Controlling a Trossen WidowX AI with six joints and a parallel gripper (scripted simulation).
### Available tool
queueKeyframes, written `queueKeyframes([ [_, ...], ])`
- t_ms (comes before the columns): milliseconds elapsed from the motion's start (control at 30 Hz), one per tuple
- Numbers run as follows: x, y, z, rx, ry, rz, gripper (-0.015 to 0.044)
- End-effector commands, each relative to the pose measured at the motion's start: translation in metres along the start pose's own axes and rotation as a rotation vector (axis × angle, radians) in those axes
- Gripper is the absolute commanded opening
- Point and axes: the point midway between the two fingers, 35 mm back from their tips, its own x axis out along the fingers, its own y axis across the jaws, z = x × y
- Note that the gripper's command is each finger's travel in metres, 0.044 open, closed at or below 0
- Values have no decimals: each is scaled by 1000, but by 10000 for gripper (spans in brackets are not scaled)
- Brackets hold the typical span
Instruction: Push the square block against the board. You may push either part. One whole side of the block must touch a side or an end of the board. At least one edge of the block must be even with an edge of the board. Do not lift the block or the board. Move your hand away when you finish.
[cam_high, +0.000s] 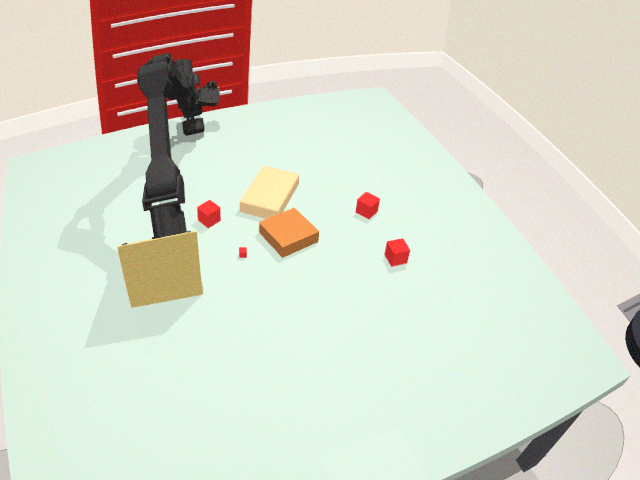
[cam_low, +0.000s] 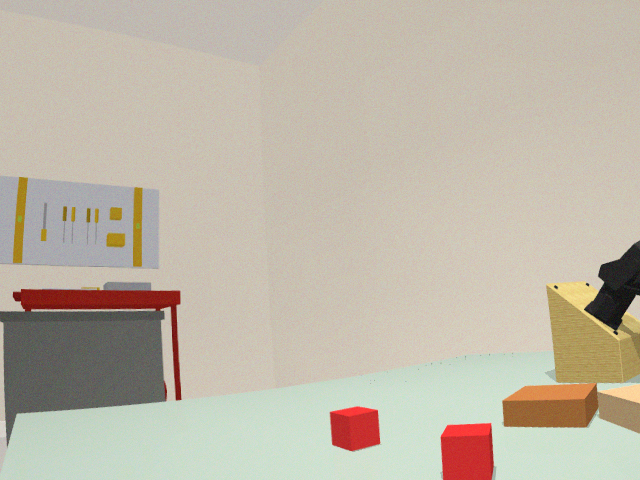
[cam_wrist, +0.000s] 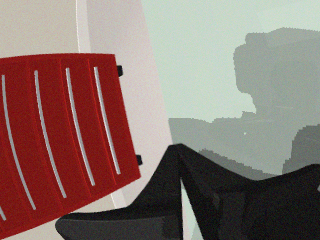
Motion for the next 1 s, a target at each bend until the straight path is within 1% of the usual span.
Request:
queueKeyframes([
  [0,-1,-24,38,-65,-48,-78,0],
  [233,-18,-71,119,-190,-147,-253,0],
  [400,-39,-103,168,-254,-191,-374,0],
  [533,-62,-136,208,-314,-201,-495,0],
  [700,-95,-175,248,-372,-176,-634,0],
  [967,-157,-244,293,-441,-27,-821,0],
])
